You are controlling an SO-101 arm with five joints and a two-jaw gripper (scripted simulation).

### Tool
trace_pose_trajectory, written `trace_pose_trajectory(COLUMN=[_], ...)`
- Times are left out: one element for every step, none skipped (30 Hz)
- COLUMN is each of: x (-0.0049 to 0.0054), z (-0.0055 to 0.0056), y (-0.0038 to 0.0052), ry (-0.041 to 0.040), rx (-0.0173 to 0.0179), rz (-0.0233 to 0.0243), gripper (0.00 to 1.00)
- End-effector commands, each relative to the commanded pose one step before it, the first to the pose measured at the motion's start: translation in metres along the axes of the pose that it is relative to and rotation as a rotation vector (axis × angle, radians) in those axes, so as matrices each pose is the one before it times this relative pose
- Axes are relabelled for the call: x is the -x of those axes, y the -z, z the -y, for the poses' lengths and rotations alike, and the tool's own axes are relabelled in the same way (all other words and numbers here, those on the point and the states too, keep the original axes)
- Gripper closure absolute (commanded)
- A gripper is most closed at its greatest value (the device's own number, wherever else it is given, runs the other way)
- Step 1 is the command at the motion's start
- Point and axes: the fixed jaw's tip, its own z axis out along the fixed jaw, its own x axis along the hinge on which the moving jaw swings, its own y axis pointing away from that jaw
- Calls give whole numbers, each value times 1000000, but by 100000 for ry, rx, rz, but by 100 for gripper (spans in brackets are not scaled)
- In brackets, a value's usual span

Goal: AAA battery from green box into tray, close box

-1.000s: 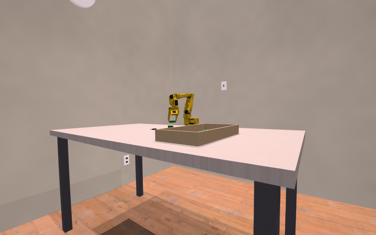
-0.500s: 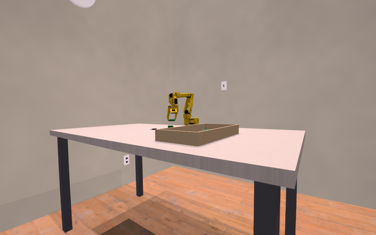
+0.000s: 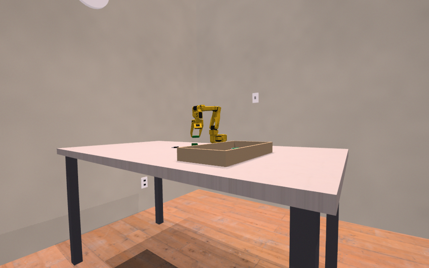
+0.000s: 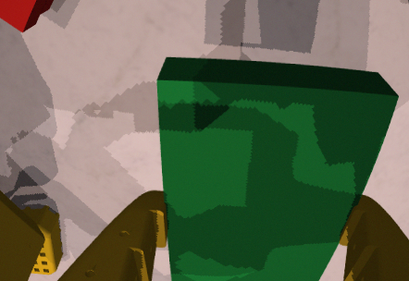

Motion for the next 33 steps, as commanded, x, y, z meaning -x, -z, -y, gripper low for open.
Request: trace_pose_trajectory(x=[4042,0,0,0,0,0,-2,-19,-50,-76,-107,-132,-151,-151,-151,-138,-107,-82,-50,-19,-6,0,0,-5,-31,-68,-117,-159,-196,-215,-227,-221,-196], z=[3362,0,0,0,0,0,-8,-25,-63,-102,-145,-171,-202,-203,-196,-183,-146,-108,-63,-25,-6,0,0,-4,-43,-93,-160,-216,-265,-296,-314,-296,-265], y=[5690,0,0,0,0,0,-9,-53,-118,-206,-276,-347,-382,-394,-388,-341,-282,-206,-124,-53,-6,0,0,-11,-47,-117,-187,-257,-316,-351,-368,-357,-322], ry=[156,0,0,0,0,0,0,0,0,0,0,0,0,0,0,0,0,0,0,0,0,0,0,0,0,0,0,0,0,0,0,0,0], rx=[-2800,0,0,0,0,0,0,0,0,0,0,0,0,0,0,0,0,0,0,0,0,0,0,-2,0,0,0,0,0,0,0,0,0], rz=[2115,0,0,0,0,0,0,0,0,0,0,0,0,0,0,0,0,0,0,0,0,0,0,0,0,0,0,0,0,0,0,0,0], gripper=[78,78,78,78,78,78,78,78,78,78,78,78,78,78,78,78,78,78,78,78,78,78,78,78,78,78,78,78,78,78,78,78,78])
